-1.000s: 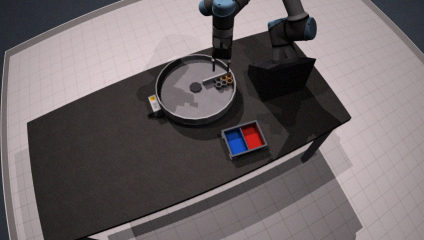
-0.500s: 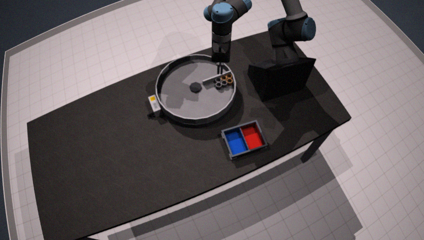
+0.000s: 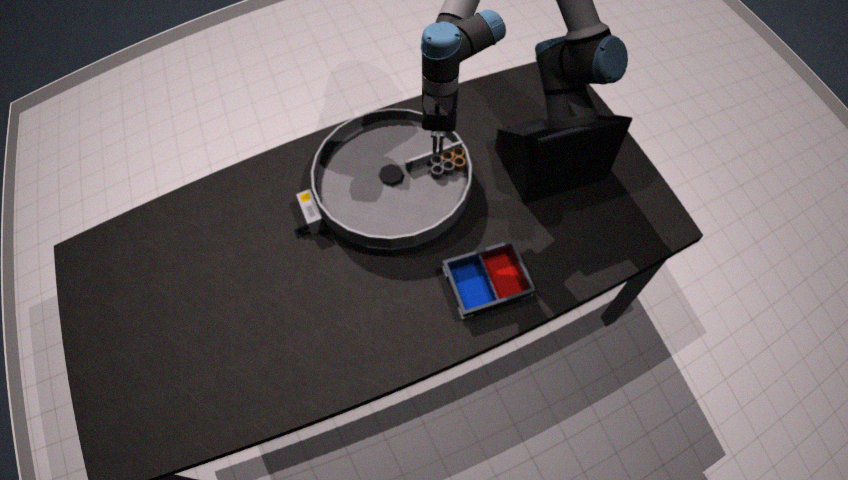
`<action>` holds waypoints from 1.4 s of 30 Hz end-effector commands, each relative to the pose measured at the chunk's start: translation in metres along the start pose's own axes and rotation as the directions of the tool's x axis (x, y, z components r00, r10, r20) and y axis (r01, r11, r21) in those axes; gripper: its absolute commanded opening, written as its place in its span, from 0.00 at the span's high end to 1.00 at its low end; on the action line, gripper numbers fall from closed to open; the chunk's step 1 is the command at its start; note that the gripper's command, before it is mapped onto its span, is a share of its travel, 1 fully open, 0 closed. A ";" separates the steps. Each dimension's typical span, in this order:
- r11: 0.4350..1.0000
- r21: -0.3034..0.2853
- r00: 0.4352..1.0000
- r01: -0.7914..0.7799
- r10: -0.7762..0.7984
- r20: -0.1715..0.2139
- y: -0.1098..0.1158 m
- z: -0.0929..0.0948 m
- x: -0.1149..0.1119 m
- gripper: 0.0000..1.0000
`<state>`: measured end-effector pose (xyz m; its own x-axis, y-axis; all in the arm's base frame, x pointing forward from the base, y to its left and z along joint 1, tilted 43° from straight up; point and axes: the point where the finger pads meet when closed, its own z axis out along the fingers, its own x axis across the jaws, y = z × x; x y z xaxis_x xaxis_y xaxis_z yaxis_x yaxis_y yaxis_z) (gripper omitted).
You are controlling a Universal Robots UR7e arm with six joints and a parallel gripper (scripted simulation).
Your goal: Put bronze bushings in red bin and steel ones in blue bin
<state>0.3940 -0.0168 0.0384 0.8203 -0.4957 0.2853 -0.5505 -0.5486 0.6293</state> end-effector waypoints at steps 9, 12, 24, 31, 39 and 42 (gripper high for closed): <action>1.000 0.012 1.000 0.001 -0.001 -0.007 0.038 0.070 0.009 0.73; 1.000 0.012 1.000 0.001 -0.001 -0.007 0.038 0.070 0.009 0.73; 1.000 0.012 1.000 0.001 -0.001 -0.007 0.067 0.121 0.014 0.73; 1.000 0.012 1.000 0.001 -0.001 -0.007 0.067 0.121 0.014 0.73; 1.000 0.009 1.000 0.000 0.000 -0.004 0.067 0.120 0.014 0.58; 1.000 0.009 1.000 0.000 0.000 -0.004 0.067 0.120 0.014 0.58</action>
